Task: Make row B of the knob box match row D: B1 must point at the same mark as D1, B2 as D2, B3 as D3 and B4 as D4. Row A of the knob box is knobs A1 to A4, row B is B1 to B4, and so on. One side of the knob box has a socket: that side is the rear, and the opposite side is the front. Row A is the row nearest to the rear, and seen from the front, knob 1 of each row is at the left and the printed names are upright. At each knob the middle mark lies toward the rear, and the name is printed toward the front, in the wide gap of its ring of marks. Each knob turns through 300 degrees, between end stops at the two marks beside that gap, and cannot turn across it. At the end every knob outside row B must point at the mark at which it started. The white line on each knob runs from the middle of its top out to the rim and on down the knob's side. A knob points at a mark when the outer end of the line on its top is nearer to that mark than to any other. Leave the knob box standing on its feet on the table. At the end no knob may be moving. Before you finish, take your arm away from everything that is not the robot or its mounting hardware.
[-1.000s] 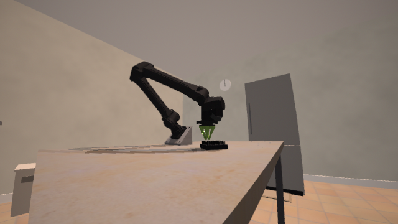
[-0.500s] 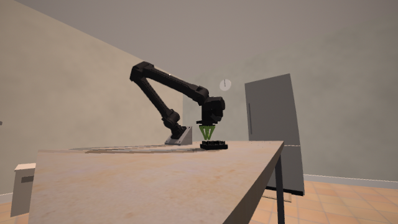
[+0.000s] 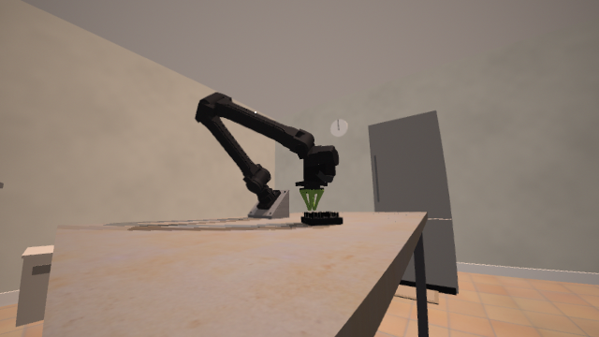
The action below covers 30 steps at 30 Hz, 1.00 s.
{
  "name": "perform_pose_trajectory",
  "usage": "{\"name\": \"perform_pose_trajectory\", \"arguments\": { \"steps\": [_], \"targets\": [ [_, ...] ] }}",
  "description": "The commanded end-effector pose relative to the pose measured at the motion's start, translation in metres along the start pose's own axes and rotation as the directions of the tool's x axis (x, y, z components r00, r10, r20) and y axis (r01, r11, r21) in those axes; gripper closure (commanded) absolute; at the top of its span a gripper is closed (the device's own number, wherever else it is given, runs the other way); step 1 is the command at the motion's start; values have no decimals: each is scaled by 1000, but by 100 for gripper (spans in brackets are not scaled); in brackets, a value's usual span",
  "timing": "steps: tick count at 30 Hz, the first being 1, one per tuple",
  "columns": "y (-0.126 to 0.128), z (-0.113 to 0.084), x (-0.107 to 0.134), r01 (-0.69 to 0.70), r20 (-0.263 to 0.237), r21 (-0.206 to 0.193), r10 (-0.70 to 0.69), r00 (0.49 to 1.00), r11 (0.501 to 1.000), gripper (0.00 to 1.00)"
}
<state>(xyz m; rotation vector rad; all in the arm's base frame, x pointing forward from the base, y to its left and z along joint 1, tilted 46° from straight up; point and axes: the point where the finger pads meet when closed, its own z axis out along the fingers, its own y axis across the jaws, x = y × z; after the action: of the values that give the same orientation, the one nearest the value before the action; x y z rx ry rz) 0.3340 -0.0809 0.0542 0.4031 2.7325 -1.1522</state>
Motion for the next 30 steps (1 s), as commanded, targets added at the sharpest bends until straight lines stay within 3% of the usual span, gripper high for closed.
{"name": "perform_pose_trajectory", "arguments": {
  "steps": [1,30],
  "targets": [
    [3,-16,-19,-28,51,-21,29,998,999,81],
    [3,-17,-22,-30,52,-22,31,998,999,81]
  ]
}}
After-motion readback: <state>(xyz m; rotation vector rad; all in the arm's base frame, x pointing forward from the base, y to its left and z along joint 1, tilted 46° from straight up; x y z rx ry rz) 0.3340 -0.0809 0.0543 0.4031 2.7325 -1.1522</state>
